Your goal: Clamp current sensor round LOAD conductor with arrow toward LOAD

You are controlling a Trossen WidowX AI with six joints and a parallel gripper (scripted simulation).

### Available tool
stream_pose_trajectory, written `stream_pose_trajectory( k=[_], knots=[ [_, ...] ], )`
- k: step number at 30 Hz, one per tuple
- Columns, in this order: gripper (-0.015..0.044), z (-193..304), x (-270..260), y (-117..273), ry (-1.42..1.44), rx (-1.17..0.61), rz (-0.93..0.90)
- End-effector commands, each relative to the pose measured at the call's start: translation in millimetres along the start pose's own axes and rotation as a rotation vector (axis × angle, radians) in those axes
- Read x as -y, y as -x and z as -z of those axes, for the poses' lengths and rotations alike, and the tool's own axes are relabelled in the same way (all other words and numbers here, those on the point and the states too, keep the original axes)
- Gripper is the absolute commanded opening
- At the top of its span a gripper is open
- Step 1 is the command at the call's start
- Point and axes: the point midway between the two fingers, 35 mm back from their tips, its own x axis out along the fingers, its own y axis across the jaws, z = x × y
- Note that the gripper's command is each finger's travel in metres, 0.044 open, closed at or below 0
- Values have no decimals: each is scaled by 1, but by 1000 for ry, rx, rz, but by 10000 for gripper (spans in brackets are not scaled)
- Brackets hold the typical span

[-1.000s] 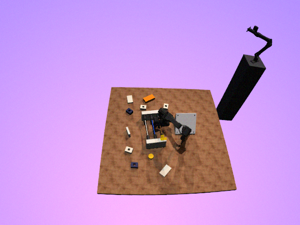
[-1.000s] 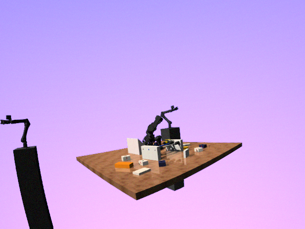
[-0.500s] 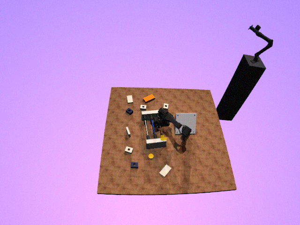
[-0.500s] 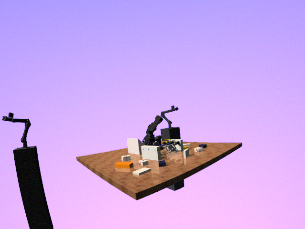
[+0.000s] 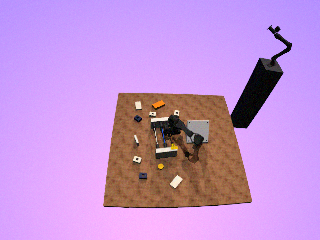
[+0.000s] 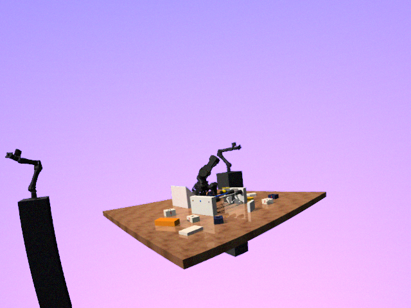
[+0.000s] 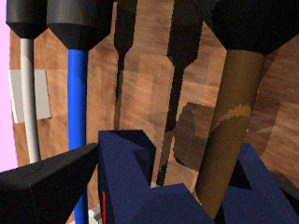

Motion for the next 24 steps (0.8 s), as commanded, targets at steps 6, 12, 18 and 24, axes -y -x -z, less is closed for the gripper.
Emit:
stream_pose_trajectory(
  k=[6, 12, 18, 24],
  knots=[
    [0, -1, -1, 1, 0, 2, 13],
    [0, -3, -4, 4, 0, 7, 82],
    [0, -3, -7, 10, 3, 4, 163],
    [0, -1, -10, 17, 9, -8, 247]
  ],
)
